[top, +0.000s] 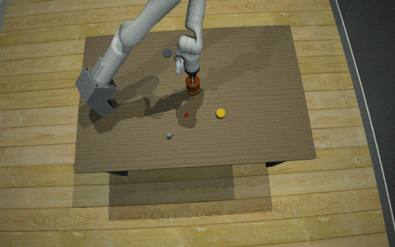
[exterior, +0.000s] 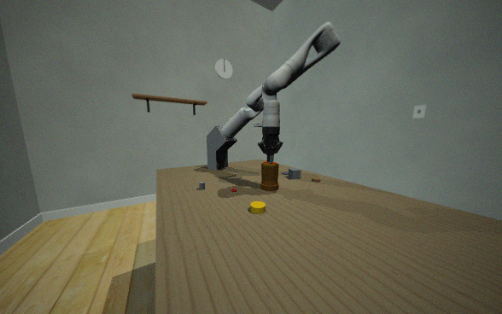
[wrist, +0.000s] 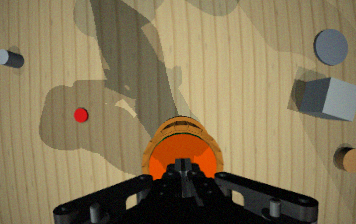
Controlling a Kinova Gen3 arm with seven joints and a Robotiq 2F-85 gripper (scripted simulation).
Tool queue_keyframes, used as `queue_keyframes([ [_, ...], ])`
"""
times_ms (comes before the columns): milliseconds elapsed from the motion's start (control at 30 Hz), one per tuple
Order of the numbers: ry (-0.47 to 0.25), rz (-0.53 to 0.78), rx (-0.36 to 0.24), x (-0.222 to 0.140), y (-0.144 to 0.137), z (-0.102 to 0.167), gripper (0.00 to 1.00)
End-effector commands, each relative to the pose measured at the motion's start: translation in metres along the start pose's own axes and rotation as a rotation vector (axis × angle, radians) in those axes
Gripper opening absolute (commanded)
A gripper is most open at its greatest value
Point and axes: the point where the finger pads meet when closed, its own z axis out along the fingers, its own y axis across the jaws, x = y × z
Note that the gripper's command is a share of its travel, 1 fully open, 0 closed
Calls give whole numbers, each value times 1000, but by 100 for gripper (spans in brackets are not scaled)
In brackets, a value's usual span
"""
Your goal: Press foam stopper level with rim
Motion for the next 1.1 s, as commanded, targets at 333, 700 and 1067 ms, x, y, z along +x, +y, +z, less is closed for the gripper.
queue_keyframes([
  [333, 1, 0, 0, 0, 0, 8, 0],
  [700, 1, 0, 0, 0, 0, 12, 0],
  [1067, 1, 0, 0, 0, 0, 16, 0],
])
